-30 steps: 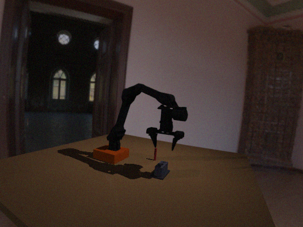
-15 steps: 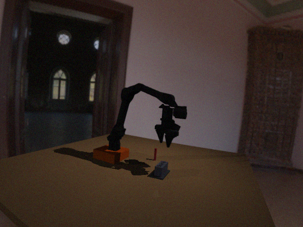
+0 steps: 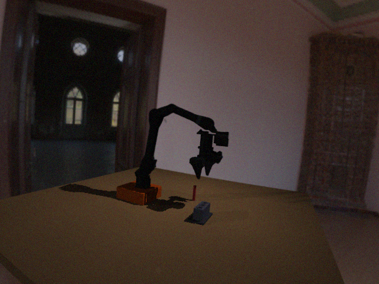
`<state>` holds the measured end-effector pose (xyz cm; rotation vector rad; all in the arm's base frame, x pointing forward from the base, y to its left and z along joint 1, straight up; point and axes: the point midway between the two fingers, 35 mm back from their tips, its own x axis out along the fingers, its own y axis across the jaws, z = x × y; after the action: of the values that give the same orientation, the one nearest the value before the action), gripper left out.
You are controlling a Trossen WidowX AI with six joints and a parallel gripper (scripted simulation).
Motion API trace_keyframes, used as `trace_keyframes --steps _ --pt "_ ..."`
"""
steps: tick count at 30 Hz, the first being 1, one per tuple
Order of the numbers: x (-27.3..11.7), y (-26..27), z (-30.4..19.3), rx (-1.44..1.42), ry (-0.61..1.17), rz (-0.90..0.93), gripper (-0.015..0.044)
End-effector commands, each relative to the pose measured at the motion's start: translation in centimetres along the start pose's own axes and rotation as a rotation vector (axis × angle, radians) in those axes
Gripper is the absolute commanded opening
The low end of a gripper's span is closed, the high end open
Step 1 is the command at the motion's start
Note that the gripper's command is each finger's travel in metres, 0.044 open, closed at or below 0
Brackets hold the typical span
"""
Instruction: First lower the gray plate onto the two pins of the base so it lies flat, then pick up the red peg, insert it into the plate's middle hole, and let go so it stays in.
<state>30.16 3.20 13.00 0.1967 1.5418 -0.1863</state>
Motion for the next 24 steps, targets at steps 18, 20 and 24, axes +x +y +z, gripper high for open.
trace_keyframes --steps 18,20,24 --pt "0.3 4.6 -6.1 0.989 0.003 0.006 0.044" --pt "0.3 4.6 -6.1 0.989 0.003 0.006 0.044" --pt "2.8 4.7 -6.1 0.989 0.003 0.006 0.044"
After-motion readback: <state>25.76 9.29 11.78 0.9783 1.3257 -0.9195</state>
